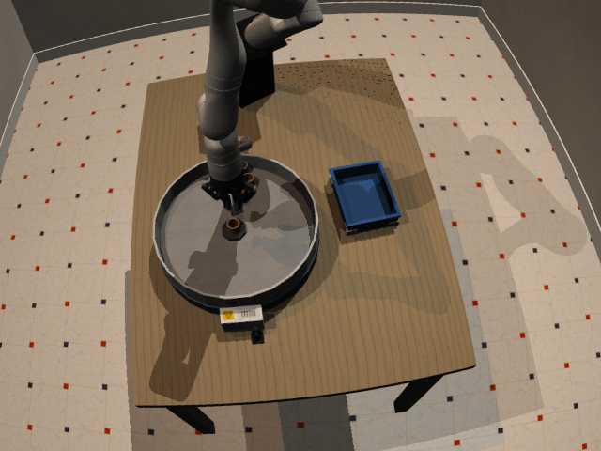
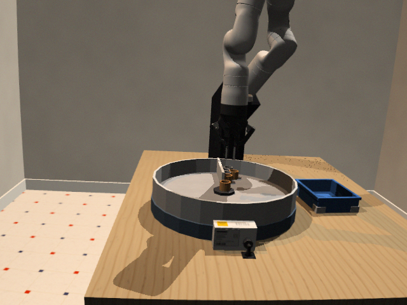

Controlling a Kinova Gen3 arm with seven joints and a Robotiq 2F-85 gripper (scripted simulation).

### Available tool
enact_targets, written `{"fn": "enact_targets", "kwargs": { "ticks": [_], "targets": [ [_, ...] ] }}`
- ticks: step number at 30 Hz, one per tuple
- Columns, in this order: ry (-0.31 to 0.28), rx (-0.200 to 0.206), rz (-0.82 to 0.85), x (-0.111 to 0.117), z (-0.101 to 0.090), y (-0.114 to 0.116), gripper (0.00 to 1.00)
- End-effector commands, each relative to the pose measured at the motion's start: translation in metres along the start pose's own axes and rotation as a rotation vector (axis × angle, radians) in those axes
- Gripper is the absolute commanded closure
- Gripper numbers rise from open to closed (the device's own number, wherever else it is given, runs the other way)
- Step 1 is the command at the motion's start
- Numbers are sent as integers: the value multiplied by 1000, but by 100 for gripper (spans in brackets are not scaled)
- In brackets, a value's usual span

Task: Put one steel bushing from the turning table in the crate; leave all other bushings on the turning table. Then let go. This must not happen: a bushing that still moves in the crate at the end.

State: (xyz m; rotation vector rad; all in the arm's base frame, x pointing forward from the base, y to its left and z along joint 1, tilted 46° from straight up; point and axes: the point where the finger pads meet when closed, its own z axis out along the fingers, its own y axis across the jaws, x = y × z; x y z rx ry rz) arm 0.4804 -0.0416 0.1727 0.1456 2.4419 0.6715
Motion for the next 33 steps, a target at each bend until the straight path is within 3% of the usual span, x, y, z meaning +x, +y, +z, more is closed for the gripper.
{"fn": "enact_targets", "kwargs": {
  "ticks": [1,7,12,24,29,33],
  "targets": [
    [-1,1,0,0,0,0,84],
    [-1,1,0,0,0,0,84],
    [-1,1,65,46,7,-4,86],
    [-1,1,65,46,7,-4,86],
    [-1,4,125,92,15,-8,86],
    [-1,4,125,92,15,-8,86]
  ]
}}
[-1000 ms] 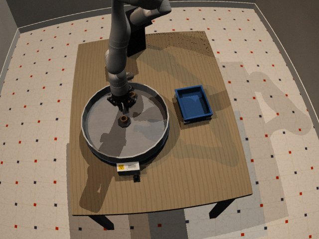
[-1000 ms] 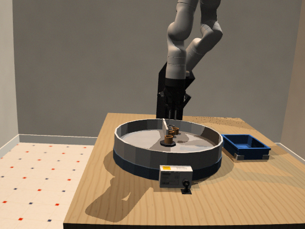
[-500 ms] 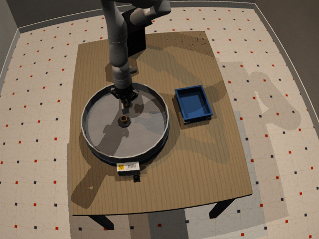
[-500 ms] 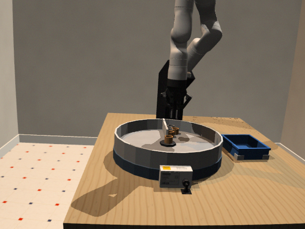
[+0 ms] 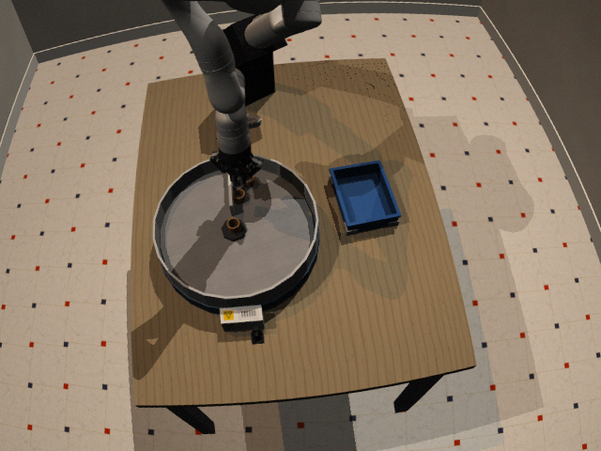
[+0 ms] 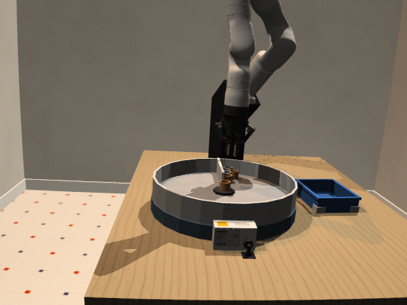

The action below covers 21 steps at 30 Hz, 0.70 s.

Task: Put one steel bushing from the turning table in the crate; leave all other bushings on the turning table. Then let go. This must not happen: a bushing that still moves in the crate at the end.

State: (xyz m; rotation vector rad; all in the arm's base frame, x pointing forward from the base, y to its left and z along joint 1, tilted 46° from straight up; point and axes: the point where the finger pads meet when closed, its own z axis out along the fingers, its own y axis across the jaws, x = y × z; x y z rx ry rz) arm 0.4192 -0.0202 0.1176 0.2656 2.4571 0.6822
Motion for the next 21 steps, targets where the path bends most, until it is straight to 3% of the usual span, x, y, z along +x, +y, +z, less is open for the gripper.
{"fn": "enact_targets", "kwargs": {
  "ticks": [1,8,13,21],
  "targets": [
    [-1,-20,35,8,2,-3,86],
    [-1,-20,35,8,2,-3,86],
    [-1,-16,95,53,9,-11,86],
    [-1,-16,95,53,9,-11,86]
  ]
}}
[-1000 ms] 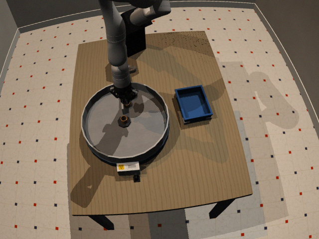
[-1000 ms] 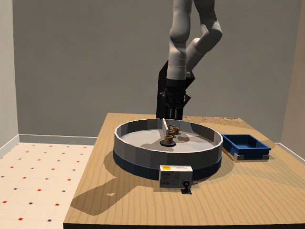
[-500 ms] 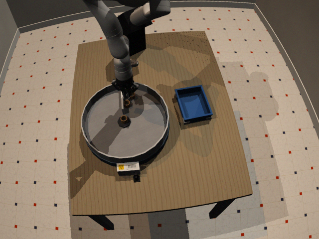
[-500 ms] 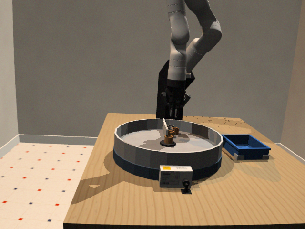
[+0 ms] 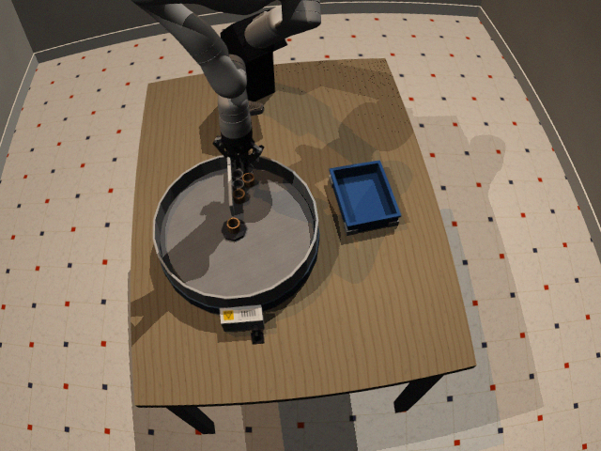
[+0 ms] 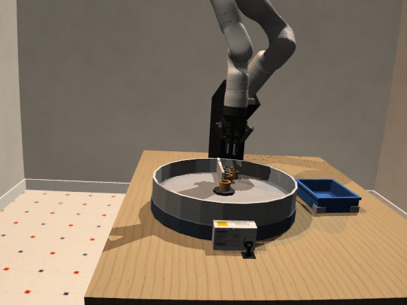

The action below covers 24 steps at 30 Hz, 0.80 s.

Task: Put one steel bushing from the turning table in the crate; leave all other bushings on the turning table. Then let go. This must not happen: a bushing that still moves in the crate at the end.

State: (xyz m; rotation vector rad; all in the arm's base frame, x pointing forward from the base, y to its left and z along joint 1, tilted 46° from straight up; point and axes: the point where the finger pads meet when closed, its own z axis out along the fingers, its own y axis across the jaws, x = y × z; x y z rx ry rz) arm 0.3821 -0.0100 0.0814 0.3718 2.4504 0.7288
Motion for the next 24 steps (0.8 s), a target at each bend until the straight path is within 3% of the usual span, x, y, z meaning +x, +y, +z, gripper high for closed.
{"fn": "enact_targets", "kwargs": {
  "ticks": [1,4,9,24],
  "targets": [
    [2,-7,8,2,1,1,86],
    [2,-7,8,2,1,1,86],
    [1,-4,70,46,8,-12,86],
    [15,-11,72,46,14,-13,86]
  ]
}}
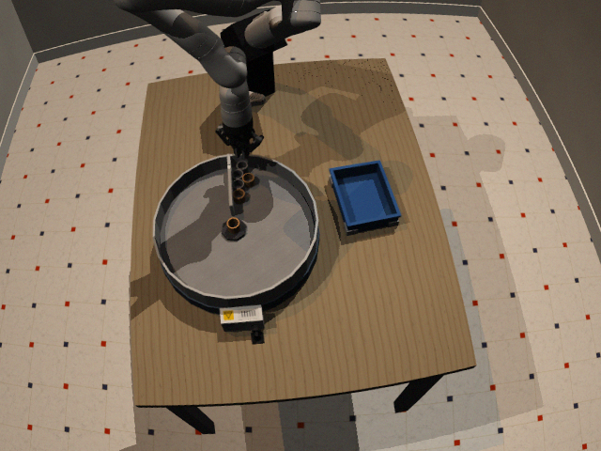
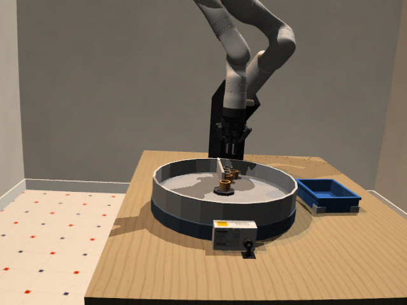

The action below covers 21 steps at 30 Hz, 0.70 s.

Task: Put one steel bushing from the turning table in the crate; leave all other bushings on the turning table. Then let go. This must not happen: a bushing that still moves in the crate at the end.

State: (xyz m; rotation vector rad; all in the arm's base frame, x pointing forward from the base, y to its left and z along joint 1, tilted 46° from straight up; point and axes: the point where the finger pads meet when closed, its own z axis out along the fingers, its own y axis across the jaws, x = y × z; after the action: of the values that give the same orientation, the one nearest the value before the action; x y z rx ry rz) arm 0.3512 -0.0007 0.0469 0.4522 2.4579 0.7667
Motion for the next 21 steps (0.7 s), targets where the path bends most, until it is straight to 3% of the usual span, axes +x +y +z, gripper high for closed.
{"fn": "enact_targets", "kwargs": {
  "ticks": [1,14,21],
  "targets": [
    [1,-7,6,3,6,2,86],
    [-1,-7,8,3,8,3,86],
    [-8,-8,15,4,18,3,86]
  ]
}}
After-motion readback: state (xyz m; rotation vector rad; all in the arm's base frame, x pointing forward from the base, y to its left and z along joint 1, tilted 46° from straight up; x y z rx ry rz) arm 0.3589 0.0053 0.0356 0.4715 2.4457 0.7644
